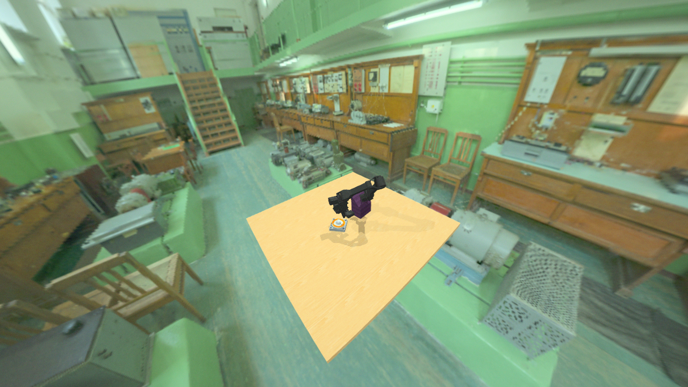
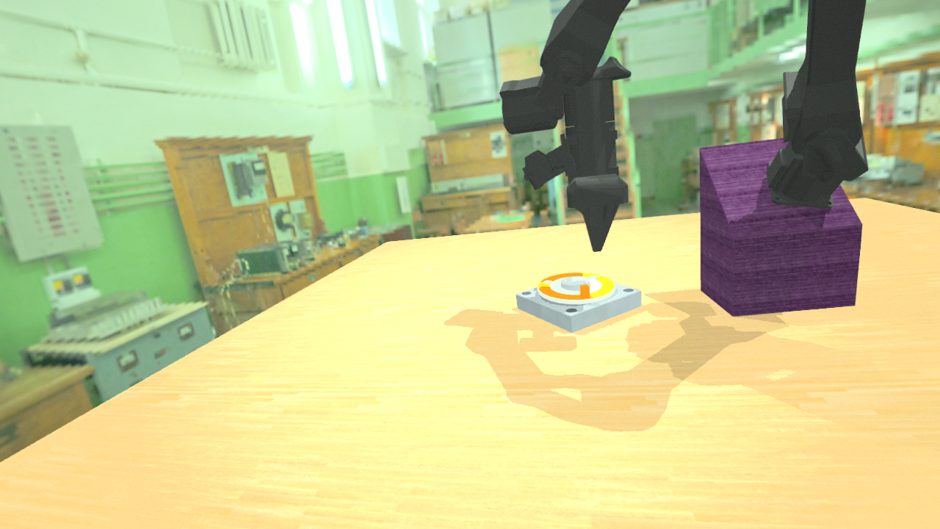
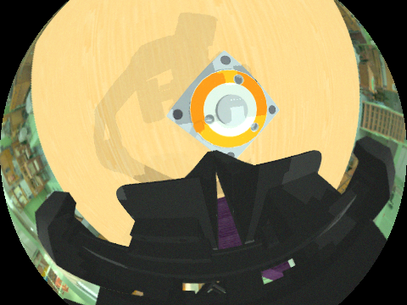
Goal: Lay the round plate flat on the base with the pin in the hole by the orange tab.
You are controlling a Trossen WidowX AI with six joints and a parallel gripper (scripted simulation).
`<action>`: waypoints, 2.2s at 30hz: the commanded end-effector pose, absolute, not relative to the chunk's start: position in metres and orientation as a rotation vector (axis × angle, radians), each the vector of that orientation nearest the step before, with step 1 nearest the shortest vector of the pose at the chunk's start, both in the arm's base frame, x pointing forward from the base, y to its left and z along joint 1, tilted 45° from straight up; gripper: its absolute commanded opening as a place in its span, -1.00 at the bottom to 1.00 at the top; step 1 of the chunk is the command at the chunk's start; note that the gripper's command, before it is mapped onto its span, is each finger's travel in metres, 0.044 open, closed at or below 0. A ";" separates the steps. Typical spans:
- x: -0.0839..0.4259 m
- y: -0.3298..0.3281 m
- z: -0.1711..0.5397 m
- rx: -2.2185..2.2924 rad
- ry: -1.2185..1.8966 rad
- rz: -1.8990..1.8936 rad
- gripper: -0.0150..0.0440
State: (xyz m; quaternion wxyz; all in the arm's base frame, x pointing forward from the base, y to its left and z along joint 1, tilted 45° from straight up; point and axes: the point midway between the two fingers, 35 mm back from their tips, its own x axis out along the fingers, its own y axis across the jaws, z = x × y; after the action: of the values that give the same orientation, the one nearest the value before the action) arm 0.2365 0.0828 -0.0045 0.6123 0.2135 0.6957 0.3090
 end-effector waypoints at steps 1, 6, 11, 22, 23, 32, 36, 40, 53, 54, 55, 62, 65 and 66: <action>0.235 0.087 -0.005 0.499 1.609 0.736 -0.49; 0.233 0.101 -0.020 0.498 1.609 0.735 -0.49; 0.228 0.119 -0.036 0.500 1.609 0.737 -0.49; 0.233 0.125 -0.036 0.501 1.608 0.738 -0.49; 0.235 0.125 -0.035 0.501 1.608 0.738 -0.49; 0.245 0.131 -0.033 0.501 1.608 0.738 -0.49; 0.250 0.132 -0.033 0.501 1.607 0.738 -0.49; 0.254 0.134 -0.032 0.501 1.607 0.738 -0.49; 0.269 0.135 -0.034 0.500 1.606 0.738 -0.49; 0.271 0.135 -0.035 0.500 1.606 0.738 -0.49; 0.272 0.135 -0.035 0.500 1.606 0.739 -0.49; 0.280 0.134 -0.038 0.500 1.606 0.739 -0.49; 0.284 0.133 -0.039 0.500 1.606 0.738 -0.49; 0.285 0.132 -0.040 0.500 1.606 0.738 -0.49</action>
State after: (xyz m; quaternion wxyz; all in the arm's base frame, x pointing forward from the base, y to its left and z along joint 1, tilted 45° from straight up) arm 0.2801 0.1340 -0.0366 0.6065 0.2172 0.6952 0.3189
